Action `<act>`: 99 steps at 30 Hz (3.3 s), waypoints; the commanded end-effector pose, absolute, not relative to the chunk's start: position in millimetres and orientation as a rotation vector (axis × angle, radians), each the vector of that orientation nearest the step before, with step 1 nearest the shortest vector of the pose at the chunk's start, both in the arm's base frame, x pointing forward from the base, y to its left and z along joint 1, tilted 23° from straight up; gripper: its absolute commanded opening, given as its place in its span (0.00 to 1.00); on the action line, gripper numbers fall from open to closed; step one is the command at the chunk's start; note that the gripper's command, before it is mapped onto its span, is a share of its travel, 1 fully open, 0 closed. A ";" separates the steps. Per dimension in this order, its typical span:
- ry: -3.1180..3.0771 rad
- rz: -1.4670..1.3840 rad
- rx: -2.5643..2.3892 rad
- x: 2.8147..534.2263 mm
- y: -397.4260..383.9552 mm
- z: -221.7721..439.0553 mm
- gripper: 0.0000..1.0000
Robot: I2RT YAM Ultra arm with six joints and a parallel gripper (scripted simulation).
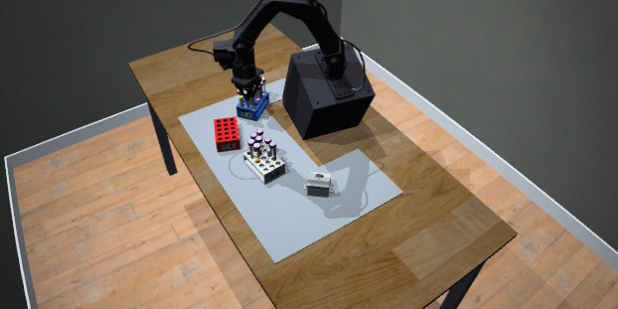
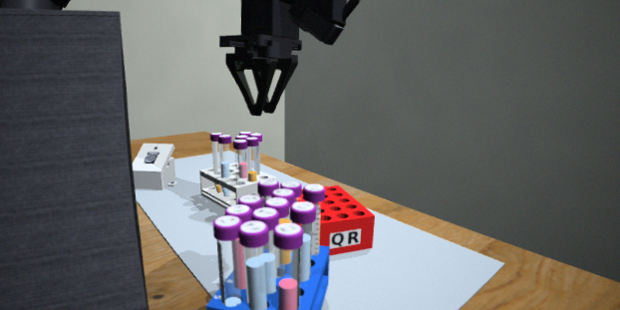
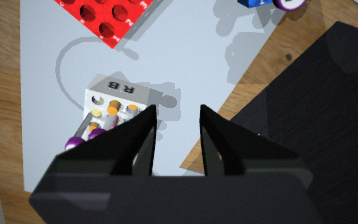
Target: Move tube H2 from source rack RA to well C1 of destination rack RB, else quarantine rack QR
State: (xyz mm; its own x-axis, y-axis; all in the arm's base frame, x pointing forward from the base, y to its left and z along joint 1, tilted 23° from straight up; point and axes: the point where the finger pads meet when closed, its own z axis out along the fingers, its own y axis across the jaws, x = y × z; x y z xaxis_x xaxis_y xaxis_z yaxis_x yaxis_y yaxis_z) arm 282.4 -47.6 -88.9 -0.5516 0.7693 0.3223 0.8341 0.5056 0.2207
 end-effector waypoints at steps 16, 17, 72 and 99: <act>-2.075 -0.454 -2.003 297.6 -57.5 -77.2 0.30; -2.056 -0.432 -2.002 290.3 -62.7 -85.6 0.30; -2.038 -0.438 -1.960 208.5 -159.1 -147.9 0.30; -2.029 -0.434 -1.971 209.0 -143.5 -188.7 0.30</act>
